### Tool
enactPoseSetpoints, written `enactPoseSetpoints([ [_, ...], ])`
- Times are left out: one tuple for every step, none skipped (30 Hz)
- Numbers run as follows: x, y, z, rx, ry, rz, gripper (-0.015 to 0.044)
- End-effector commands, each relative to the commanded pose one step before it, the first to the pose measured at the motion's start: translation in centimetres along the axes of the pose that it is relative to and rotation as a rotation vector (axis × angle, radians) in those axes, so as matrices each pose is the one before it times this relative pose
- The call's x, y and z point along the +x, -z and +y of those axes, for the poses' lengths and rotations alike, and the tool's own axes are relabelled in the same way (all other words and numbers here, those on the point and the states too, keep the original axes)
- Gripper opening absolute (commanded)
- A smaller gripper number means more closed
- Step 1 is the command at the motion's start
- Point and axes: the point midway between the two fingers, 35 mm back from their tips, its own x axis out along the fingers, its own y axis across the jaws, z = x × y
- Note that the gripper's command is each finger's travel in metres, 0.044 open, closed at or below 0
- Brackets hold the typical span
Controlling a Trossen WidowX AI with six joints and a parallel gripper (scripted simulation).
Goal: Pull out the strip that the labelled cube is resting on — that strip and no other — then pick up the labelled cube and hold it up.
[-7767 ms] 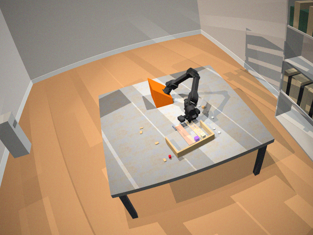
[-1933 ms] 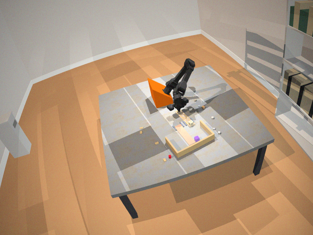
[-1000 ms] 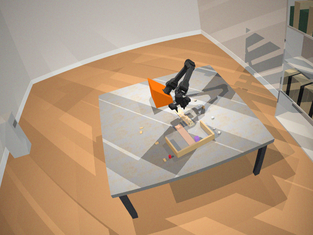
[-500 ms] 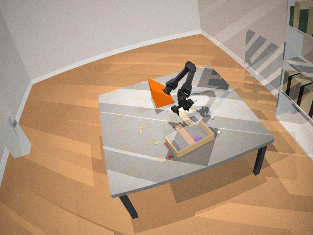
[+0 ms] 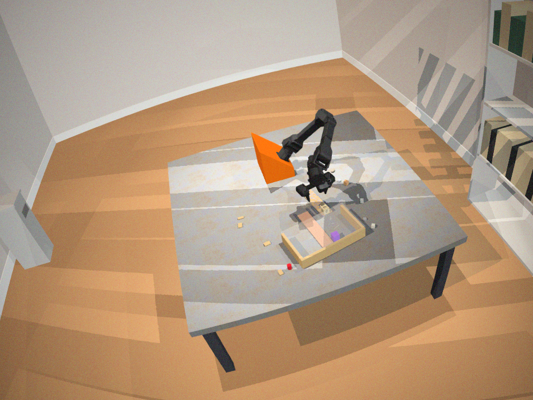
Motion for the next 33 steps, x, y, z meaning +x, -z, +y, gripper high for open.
enactPoseSetpoints([
  [-0.262,-1.528,0.057,0.0048,-0.00446,-0.00455,0.0440],
  [-0.049,-0.348,0.009,-0.0001,0.00001,-0.00014,0.0440],
  [-0.043,-0.315,0.009,-0.0001,0.00001,-0.00013,0.0440],
  [-0.051,-0.348,0.013,-0.0001,0.00001,-0.00014,0.0440],
  [-0.044,-0.313,0.013,-0.0001,0.00001,-0.00013,0.0440],
  [-0.055,-0.350,0.016,-0.0001,0.00002,-0.00014,0.0440],
  [-0.048,-0.316,0.016,-0.0001,0.00001,-0.00013,0.0440],
  [-0.056,-0.353,0.022,-0.0001,0.00001,-0.00014,0.0440],
  [-0.048,-0.311,0.021,-0.0001,0.00001,-0.00013,0.0440],
  [-0.059,-0.349,0.028,-0.0001,0.00001,-0.00014,0.0440],
  [-0.052,-0.311,0.027,-0.0001,0.00000,-0.00013,0.0440],
  [-0.066,-0.351,0.034,-0.0001,0.00001,-0.00014,0.0440],
  [-0.057,-0.308,0.032,-0.0001,0.00000,-0.00013,0.0440],
  [-0.032,-0.166,0.019,-0.0001,0.00000,-0.00007,0.0440],
  [-0.011,-0.056,0.006,0.0000,0.00000,-0.00002,0.0440],
  [0.027,-0.002,-0.001,0.0000,0.00001,0.00000,0.0414],
  [0.080,-0.006,-0.003,0.0000,0.00003,0.00000,0.0387],
  [0.107,-0.007,-0.004,0.0000,0.00003,0.00000,0.0361],
  [0.156,-0.010,-0.005,0.0000,0.00004,-0.00001,0.0335],
  [0.164,-0.010,-0.005,0.0000,0.00004,-0.00001,0.0309],
  [0.165,-0.009,-0.005,0.0000,0.00003,-0.00001,0.0282],
  [0.164,-0.009,-0.004,0.0000,0.00002,-0.00001,0.0256],
  [0.164,-0.008,-0.004,0.0000,0.00002,-0.00001,0.0250],
  [0.164,-0.007,-0.003,0.0000,0.00001,-0.00001,0.0250],
  [0.164,-0.007,-0.003,0.0000,0.00000,-0.00001,0.0250],
  [0.164,-0.006,-0.001,0.0000,-0.00001,-0.00002,0.0250],
  [0.164,-0.005,-0.001,0.0000,-0.00001,-0.00002,0.0250],
  [0.164,-0.005,0.000,0.0000,-0.00002,-0.00002,0.0250],
  [0.164,-0.004,0.001,0.0000,-0.00003,-0.00002,0.0250],
  [0.164,-0.004,0.002,0.0000,-0.00004,-0.00002,0.0250],
  [0.164,-0.003,0.002,0.0000,-0.00004,-0.00002,0.0250],
  [0.163,-0.002,0.003,0.0000,-0.00005,-0.00002,0.0250],
  [0.163,-0.002,0.003,0.0000,-0.00006,-0.00002,0.0250],
])
